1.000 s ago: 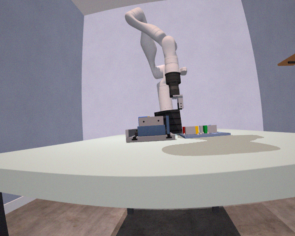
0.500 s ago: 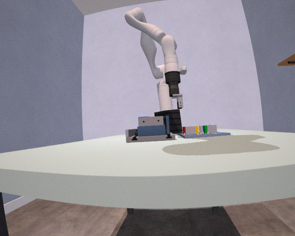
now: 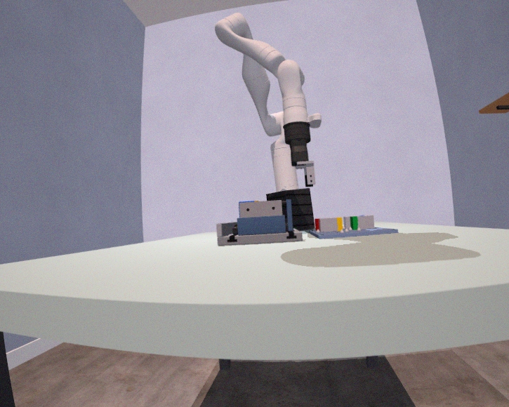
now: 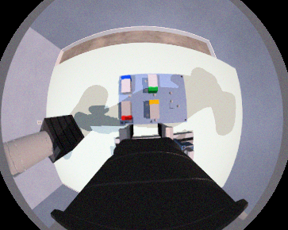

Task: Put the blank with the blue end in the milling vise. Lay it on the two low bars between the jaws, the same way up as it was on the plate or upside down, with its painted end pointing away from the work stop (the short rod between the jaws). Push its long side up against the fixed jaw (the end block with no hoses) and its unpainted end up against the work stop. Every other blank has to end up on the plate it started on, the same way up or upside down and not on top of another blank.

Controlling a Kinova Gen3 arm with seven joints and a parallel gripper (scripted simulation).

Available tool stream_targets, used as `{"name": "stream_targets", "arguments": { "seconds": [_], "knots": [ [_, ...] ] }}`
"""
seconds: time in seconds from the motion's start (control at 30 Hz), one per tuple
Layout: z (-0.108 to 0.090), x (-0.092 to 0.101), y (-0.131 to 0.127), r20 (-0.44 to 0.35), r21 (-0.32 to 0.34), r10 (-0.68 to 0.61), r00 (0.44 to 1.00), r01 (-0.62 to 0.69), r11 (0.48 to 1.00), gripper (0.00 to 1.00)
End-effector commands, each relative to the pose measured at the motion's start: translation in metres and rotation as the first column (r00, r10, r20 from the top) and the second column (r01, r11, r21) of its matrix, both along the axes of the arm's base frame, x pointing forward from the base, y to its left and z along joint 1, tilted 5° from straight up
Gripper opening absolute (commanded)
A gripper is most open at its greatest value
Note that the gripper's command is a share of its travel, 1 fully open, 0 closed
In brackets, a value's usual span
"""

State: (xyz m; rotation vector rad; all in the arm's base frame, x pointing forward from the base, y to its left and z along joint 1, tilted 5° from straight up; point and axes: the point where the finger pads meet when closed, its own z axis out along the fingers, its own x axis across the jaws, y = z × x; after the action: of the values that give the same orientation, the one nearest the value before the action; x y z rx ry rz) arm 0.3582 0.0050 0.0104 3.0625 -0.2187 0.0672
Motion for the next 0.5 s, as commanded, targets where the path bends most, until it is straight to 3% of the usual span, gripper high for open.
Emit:
{"name": "stream_targets", "arguments": {
  "seconds": [0.0, 0.47],
  "knots": [
    [0.0016, 0.0002, -0.0022, 0.003, -0.001, -0.003, 1.000, 0.003, 1.000, 1.00],
    [0.0034, -0.0019, -0.0046, 0.002, -0.001, -0.001, 1.000, 0.001, 1.000, 1.00]
  ]
}}
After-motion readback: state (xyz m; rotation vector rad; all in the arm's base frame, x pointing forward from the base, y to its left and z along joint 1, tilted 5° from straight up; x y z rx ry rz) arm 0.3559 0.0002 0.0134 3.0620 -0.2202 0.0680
